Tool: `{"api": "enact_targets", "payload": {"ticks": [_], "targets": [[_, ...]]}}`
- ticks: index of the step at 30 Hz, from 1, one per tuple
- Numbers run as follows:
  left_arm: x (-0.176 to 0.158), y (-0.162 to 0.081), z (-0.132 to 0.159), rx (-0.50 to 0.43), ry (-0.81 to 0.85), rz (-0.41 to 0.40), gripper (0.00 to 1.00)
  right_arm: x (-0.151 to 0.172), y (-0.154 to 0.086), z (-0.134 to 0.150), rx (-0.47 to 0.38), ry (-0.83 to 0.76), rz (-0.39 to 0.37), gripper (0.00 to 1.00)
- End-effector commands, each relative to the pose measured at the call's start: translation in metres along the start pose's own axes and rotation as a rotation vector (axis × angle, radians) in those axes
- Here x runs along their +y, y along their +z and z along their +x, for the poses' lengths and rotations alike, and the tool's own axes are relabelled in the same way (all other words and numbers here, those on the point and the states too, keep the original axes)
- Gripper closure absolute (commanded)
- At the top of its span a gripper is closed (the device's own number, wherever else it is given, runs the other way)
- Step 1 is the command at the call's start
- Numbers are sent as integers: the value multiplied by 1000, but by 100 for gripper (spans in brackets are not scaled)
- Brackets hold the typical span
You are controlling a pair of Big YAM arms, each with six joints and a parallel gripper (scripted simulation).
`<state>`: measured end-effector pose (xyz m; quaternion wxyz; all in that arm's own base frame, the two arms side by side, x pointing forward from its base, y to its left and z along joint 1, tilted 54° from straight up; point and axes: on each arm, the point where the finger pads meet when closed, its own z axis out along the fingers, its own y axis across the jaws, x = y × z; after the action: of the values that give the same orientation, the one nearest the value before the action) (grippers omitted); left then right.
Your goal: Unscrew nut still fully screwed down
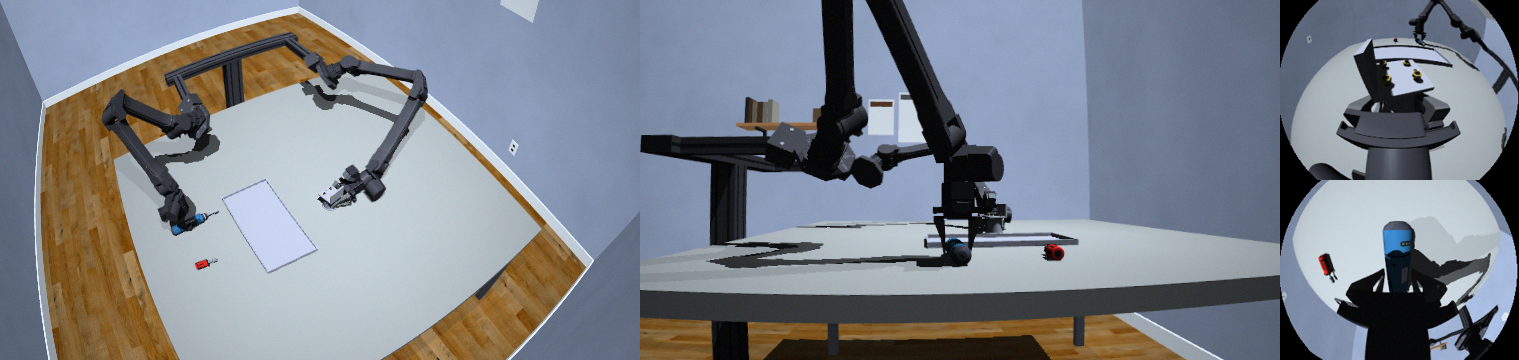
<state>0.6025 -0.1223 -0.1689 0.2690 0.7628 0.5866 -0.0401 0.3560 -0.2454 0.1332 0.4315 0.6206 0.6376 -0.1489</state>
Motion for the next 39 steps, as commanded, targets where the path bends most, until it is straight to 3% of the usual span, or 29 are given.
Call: {"api": "enact_targets", "payload": {"ticks": [1, 8, 9, 39], "targets": [[4, 1, -5, -2, 10, -5, 41, 5, -1, -3, -6, 5, -12, 45], [4, 1, -5, -2, 10, -5, 41, 5, -1, -3, -6, 5, -12, 45], [4, 1, -5, -2, 10, -5, 41, 5, -1, -3, -6, 5, -12, 54], [4, 1, -5, -2, 10, -5, 41, 5, -1, -3, -6, 5, -12, 55]]}}
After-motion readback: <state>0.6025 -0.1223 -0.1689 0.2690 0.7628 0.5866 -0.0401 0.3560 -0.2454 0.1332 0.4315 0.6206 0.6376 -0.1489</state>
